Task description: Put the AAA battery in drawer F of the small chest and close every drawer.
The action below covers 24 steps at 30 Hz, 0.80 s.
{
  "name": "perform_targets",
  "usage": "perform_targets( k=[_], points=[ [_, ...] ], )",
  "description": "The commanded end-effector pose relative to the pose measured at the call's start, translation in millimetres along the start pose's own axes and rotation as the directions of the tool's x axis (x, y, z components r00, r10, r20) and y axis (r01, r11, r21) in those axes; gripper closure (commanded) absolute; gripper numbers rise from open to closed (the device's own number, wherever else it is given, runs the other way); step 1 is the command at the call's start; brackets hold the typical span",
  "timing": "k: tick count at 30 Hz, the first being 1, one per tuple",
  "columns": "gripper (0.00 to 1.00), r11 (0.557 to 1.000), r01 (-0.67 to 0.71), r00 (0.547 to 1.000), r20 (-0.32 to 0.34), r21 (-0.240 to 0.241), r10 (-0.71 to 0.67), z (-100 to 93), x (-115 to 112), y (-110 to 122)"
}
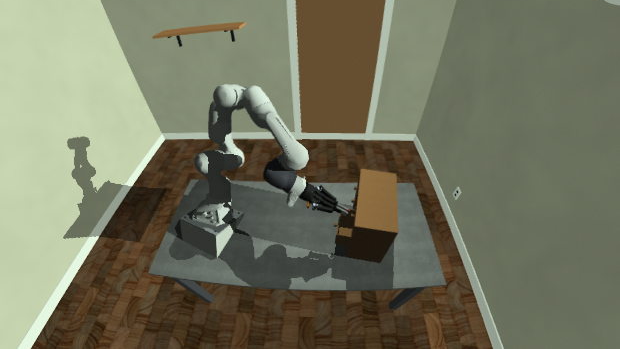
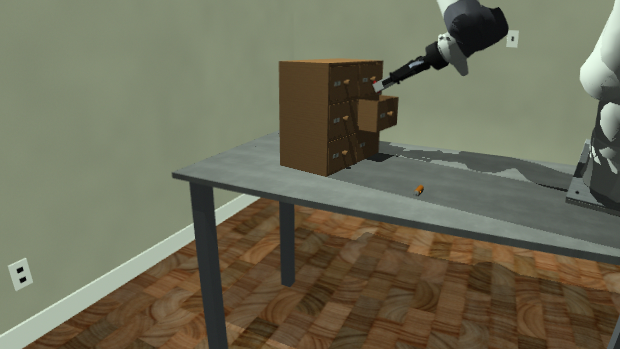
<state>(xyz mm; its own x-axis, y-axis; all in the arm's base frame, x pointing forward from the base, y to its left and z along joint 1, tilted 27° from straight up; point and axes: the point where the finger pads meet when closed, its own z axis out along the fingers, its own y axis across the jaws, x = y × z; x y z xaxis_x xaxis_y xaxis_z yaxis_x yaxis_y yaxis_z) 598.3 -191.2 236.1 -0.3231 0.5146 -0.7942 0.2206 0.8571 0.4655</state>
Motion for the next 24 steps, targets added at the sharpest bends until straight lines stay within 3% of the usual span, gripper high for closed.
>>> perform_targets(
  k=[1,24],
  points=[
    [0.97,1.000,0.017,1.000,-0.002,0.012,-0.017,3.3,-1.0,-3.7],
    [0.97,1.000,0.017,1.000,-0.002,0.012,-0.017,7.6,-3.4,-3.7]
  ],
)
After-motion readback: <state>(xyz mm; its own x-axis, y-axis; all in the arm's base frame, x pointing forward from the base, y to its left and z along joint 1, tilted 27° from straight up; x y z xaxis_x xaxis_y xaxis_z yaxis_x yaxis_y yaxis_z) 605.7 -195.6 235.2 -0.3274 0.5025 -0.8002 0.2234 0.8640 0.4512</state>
